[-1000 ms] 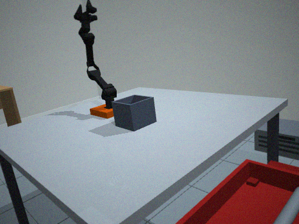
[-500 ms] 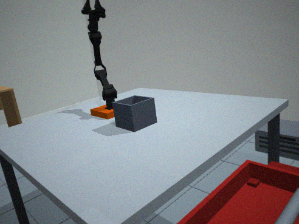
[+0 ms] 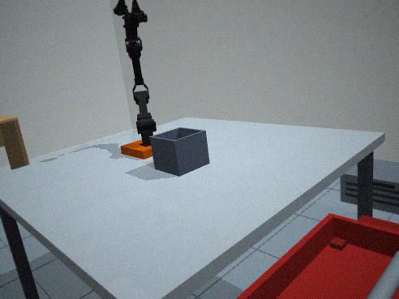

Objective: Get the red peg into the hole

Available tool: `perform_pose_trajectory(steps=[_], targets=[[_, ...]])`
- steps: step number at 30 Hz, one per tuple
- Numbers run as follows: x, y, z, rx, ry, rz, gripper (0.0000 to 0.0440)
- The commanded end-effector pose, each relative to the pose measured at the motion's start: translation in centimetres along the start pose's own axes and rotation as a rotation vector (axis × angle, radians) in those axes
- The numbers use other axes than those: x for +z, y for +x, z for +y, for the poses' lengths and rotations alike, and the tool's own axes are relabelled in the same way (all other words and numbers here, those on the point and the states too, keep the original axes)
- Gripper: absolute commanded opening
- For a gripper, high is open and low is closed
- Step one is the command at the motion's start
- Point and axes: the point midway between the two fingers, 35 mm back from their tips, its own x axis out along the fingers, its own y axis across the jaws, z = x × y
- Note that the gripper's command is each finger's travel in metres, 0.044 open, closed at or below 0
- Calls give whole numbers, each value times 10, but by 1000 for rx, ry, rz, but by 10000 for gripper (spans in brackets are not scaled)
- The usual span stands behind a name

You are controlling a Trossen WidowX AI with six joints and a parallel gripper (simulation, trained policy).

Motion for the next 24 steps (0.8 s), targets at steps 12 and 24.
perform_pose_trajectory(steps=[12, 24], targets=[[-58, 0, 78, 236, 12, 309, 440], [-111, -21, 136, 413, 100, 584, 440]])
